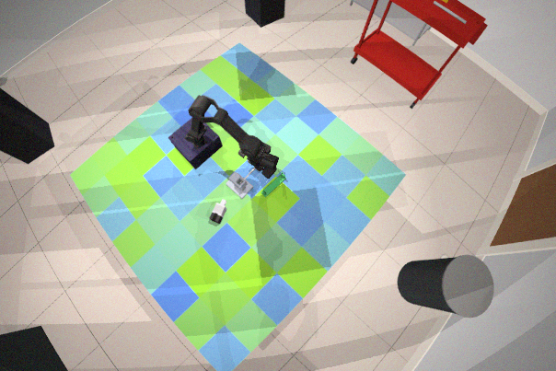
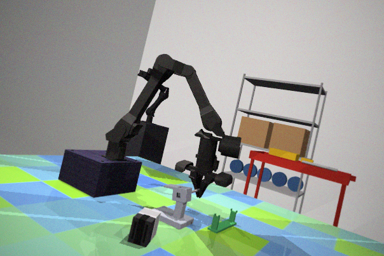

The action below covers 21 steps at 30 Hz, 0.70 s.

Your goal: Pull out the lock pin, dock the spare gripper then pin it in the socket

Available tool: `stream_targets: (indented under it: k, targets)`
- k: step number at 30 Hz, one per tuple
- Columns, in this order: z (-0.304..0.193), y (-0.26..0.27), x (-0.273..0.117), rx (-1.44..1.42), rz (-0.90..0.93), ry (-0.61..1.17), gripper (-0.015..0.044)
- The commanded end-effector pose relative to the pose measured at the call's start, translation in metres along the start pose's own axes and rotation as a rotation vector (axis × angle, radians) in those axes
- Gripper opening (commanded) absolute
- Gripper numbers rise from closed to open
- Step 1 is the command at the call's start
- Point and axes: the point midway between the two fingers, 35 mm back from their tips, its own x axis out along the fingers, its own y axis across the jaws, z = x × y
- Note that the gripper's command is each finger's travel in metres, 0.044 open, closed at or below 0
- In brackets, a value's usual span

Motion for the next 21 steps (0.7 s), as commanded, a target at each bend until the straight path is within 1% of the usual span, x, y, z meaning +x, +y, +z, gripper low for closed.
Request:
stream_targets:
  k: [1, 21]
  targets:
    - [0.004, -0.001, 0.0, 0.002, -0.001, 0.0, 0.0]
    - [0.018, -0.001, 0.002, 0.003, 0.002, 0.003, 0.0]
